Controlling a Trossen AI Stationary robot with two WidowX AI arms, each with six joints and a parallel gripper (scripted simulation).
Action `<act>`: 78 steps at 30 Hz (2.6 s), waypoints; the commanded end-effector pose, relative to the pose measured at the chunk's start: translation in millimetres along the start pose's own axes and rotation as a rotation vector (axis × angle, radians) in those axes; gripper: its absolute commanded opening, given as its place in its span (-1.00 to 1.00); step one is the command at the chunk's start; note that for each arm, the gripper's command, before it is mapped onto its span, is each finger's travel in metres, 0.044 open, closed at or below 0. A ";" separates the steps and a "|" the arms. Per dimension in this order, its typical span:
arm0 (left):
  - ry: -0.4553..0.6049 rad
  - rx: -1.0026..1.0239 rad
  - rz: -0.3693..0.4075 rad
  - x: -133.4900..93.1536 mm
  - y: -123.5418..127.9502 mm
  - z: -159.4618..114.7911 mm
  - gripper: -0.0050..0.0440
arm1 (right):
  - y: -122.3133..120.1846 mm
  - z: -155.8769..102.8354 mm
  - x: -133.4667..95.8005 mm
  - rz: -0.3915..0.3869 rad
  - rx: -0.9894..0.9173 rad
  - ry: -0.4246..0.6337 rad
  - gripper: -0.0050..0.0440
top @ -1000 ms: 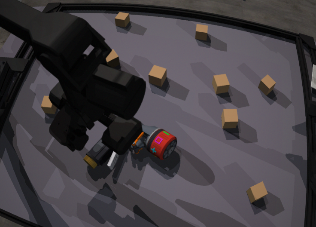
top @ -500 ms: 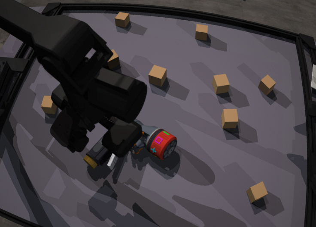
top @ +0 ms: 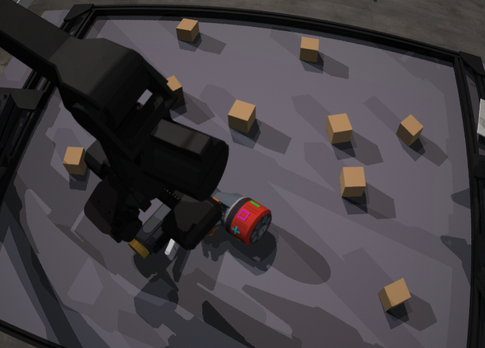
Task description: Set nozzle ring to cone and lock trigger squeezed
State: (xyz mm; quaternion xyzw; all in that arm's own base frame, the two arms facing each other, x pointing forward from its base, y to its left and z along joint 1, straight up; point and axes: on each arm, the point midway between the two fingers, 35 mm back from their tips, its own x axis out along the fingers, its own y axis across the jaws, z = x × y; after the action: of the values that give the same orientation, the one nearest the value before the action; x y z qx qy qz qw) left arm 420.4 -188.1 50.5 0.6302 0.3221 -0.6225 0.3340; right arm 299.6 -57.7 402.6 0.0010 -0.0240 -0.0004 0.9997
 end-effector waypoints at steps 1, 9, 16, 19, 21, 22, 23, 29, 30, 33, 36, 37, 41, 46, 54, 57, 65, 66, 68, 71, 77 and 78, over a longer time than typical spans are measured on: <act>-0.002 0.005 -0.020 13.1 -2.2 0.2 0.84 | 0.0 0.2 -0.3 0.001 -0.002 -0.002 0.84; -0.002 0.005 -0.020 26.3 -2.1 0.1 0.84 | 0.0 0.2 -0.3 0.001 -0.002 -0.002 0.84; -0.002 0.005 -0.020 37.8 -2.4 0.2 0.84 | 0.0 0.2 -0.3 0.001 -0.002 -0.002 0.84; -0.002 0.005 -0.020 39.4 -2.4 0.2 0.84 | 0.0 0.2 -0.3 0.001 -0.002 -0.002 0.84; -0.002 0.005 -0.020 42.7 -2.6 0.2 0.84 | 0.0 0.2 -0.3 0.001 -0.002 -0.002 0.84; -0.002 0.005 -0.020 44.4 -2.7 0.2 0.84 | 0.0 0.2 -0.3 0.001 -0.002 -0.002 0.84; -0.002 0.005 -0.020 46.0 -2.8 0.2 0.84 | 0.0 0.2 -0.3 0.001 -0.002 -0.002 0.84; -0.002 0.005 -0.020 55.9 -3.6 0.4 0.84 | 0.0 0.2 -0.3 0.001 -0.002 -0.002 0.84; -0.002 0.005 -0.020 57.5 -3.8 0.4 0.84 | 0.0 0.2 -0.3 0.001 -0.002 -0.002 0.84; -0.002 0.005 -0.020 62.4 -4.3 0.5 0.84 | 0.0 0.2 -0.3 0.001 -0.002 -0.002 0.84; -0.002 0.005 -0.020 64.1 -4.5 0.5 0.84 | 0.0 0.2 -0.3 0.001 -0.002 -0.002 0.84; -0.002 0.005 -0.020 65.7 -4.7 0.6 0.84 | 0.0 0.2 -0.3 0.001 -0.002 -0.002 0.84; -0.002 0.005 -0.020 72.2 -5.6 0.7 0.84 | 0.0 0.2 -0.3 0.001 -0.002 -0.002 0.84; -0.002 0.005 -0.020 79.1 -6.7 0.9 0.84 | 0.0 0.2 -0.3 0.001 -0.002 -0.002 0.84; -0.002 0.005 -0.020 79.4 -6.8 0.9 0.84 | 0.0 0.2 -0.3 0.001 -0.002 -0.002 0.84; -0.002 0.005 -0.020 79.4 -6.8 0.9 0.84 | 0.0 0.2 -0.3 0.001 -0.002 -0.002 0.84; -0.002 0.005 -0.020 79.4 -6.8 0.9 0.84 | 0.0 0.2 -0.3 0.001 -0.002 -0.002 0.84; -0.002 0.005 -0.020 79.4 -6.8 0.9 0.84 | 0.0 0.2 -0.3 0.001 -0.002 -0.002 0.84; -0.002 0.005 -0.020 79.4 -6.8 0.9 0.84 | 0.0 0.2 -0.3 0.001 -0.002 -0.002 0.84; -0.002 0.005 -0.020 79.4 -6.8 0.9 0.84 | 0.0 0.2 -0.3 0.001 -0.002 -0.002 0.84; -0.002 0.005 -0.020 79.4 -6.8 0.9 0.64 | 0.0 0.2 -0.3 0.001 -0.002 -0.002 0.84; -0.002 0.005 -0.020 79.4 -6.8 0.9 0.61 | 0.0 0.2 -0.3 0.001 -0.002 -0.002 0.84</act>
State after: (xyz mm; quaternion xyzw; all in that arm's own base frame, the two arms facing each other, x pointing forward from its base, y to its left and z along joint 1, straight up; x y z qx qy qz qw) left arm 416.1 -185.7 -26.6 0.6267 0.3269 -0.6259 0.3296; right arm 299.3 -57.9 402.8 0.0007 -0.0246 -0.0006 0.9997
